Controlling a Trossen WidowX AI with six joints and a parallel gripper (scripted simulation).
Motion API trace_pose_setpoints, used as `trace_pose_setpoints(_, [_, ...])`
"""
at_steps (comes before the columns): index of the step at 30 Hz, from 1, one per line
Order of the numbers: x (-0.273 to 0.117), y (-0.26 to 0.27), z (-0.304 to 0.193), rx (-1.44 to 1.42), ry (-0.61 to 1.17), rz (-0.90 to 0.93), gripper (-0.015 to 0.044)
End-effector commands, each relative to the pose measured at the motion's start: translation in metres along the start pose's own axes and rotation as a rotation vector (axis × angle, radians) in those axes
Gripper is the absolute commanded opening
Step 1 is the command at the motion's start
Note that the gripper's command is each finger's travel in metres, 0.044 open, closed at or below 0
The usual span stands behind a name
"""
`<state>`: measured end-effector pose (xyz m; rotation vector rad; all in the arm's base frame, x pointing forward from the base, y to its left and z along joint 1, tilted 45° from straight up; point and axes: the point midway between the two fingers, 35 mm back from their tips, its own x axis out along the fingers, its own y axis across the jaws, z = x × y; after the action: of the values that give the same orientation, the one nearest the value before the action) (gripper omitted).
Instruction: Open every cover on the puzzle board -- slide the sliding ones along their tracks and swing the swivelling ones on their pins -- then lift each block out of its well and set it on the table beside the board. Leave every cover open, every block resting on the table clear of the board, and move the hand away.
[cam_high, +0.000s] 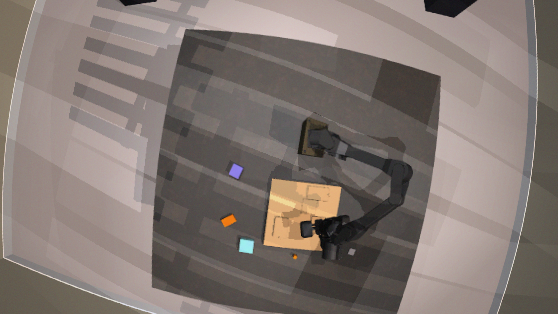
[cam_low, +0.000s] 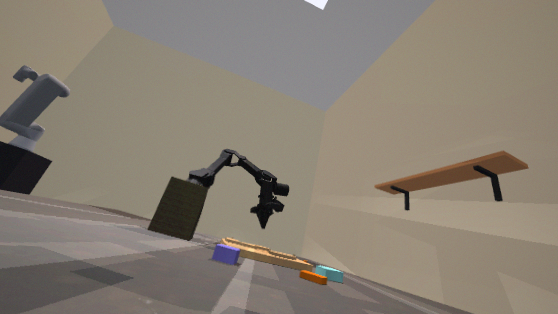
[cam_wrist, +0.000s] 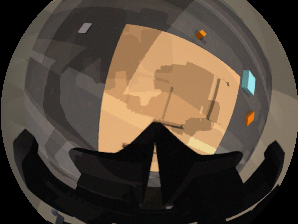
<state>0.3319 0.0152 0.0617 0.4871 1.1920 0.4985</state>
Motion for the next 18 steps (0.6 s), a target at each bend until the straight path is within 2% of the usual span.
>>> trace_pose_setpoints(1, [0.009,0.006,-0.013,0.119,0.078,0.051,0.0000])
trace_pose_setpoints(5, [0.016,0.011,-0.025,0.219,0.145,0.085,0.0000])
trace_pose_setpoints(18, [0.016,0.011,-0.026,0.224,0.149,0.087,0.0000])
